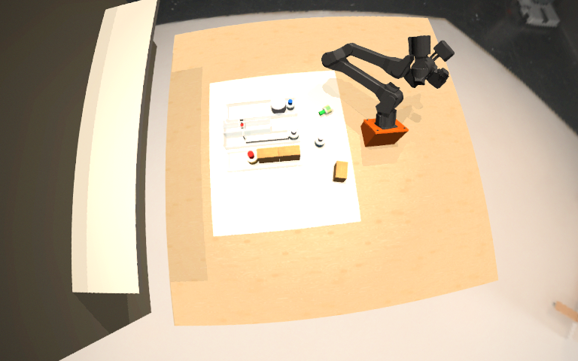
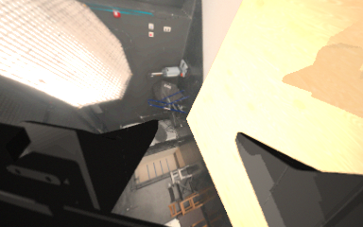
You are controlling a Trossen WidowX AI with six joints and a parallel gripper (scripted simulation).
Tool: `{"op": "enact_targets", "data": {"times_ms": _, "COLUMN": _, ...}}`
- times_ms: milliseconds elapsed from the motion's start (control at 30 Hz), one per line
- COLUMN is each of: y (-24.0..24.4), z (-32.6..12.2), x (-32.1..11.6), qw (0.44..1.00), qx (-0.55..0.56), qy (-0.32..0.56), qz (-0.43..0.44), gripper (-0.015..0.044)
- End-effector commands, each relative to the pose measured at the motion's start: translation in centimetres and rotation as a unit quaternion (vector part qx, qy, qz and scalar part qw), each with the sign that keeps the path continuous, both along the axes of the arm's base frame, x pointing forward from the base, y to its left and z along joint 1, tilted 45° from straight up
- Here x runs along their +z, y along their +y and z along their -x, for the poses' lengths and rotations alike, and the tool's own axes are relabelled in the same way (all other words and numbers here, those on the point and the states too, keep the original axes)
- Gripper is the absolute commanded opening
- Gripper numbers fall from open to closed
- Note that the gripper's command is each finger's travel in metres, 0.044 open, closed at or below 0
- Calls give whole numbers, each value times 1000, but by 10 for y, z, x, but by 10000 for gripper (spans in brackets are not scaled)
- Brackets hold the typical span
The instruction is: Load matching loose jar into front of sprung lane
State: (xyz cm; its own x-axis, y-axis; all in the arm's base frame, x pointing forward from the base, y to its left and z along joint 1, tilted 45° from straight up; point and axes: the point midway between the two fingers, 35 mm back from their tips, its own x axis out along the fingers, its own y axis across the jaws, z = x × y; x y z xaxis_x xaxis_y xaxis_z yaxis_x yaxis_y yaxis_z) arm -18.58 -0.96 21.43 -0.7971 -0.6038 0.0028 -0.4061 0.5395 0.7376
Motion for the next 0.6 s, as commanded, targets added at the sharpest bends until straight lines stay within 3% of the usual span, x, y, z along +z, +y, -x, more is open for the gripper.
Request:
{"op": "enact_targets", "data": {"times_ms": 0, "y": 2, "z": 1, "x": 0, "qw": 1000, "qx": -6, "qy": 0, "qz": 1, "gripper": 426}}
{"op": "enact_targets", "data": {"times_ms": 300, "y": 135, "z": 13, "x": -14, "qw": 946, "qx": -320, "qy": -57, "qz": 10, "gripper": 440}}
{"op": "enact_targets", "data": {"times_ms": 567, "y": 244, "z": -52, "x": -59, "qw": 811, "qx": -554, "qy": -189, "qz": -2, "gripper": 440}}
